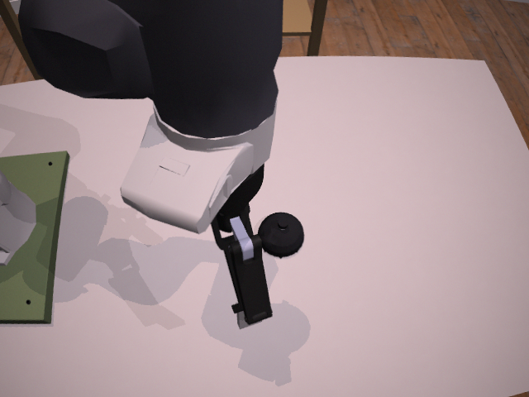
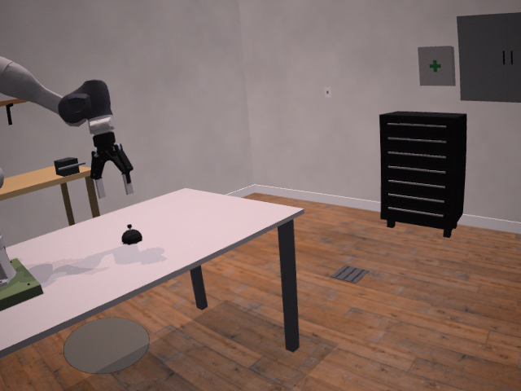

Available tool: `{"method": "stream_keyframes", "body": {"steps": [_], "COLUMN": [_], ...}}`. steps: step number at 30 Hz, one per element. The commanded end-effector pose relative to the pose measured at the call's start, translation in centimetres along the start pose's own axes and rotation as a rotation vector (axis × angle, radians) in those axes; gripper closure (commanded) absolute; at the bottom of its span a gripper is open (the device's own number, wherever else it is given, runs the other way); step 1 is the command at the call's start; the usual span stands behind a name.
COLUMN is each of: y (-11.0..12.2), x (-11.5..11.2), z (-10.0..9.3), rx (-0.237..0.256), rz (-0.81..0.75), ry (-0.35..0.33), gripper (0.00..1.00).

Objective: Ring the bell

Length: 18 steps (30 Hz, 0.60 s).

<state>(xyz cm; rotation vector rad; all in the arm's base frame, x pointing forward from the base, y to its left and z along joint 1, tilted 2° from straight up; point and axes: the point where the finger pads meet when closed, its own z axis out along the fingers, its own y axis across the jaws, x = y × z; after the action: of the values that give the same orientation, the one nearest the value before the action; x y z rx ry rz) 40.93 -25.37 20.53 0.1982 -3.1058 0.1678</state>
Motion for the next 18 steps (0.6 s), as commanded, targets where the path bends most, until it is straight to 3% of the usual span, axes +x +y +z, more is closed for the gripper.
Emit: {"method": "stream_keyframes", "body": {"steps": [1, 8, 9, 18], "y": [-0.1, -0.1, 1.7, 1.7], "x": [-0.1, -0.1, -2.9, -2.9], "z": [0.0, 0.0, 1.1, 1.1], "rx": [0.004, 0.004, -0.019, -0.019], "rz": [0.023, 0.023, 0.101, 0.101], "ry": [0.000, 0.000, -0.007, -0.007], "gripper": [0.00, 0.00, 0.00, 0.00]}}
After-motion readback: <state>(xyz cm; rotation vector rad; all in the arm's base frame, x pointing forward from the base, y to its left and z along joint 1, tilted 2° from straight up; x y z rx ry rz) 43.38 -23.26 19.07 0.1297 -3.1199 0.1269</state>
